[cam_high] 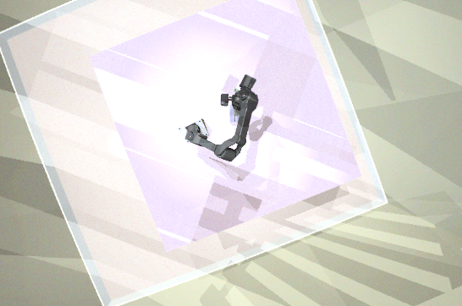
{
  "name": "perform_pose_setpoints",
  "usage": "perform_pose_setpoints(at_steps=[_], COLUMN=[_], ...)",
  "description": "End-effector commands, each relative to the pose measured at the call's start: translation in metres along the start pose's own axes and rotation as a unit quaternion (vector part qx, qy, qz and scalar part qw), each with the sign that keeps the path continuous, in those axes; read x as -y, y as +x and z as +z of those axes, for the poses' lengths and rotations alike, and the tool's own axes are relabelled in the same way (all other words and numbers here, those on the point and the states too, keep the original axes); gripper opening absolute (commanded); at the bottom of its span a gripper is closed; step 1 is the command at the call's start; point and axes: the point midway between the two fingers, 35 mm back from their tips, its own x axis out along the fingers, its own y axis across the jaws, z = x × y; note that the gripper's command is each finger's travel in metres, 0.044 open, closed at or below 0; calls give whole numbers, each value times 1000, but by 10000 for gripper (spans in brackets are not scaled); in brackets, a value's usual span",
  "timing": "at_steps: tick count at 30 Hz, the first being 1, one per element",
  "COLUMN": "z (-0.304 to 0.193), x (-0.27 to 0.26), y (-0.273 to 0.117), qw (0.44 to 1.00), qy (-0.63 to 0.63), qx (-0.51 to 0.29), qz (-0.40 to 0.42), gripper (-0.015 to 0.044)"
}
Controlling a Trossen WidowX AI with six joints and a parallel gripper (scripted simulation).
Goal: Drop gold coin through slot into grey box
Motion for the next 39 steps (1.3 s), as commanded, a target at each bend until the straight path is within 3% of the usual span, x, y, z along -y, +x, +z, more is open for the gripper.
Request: perform_pose_setpoints(at_steps=[1,20,39], z=[11,57,58], x=[2,16,17], y=[0,5,6], qw=[1000,1000,1000], qy=[-2,-3,-4], qx=[1,2,2], qz=[2,1,-1], gripper=[0,0,0])
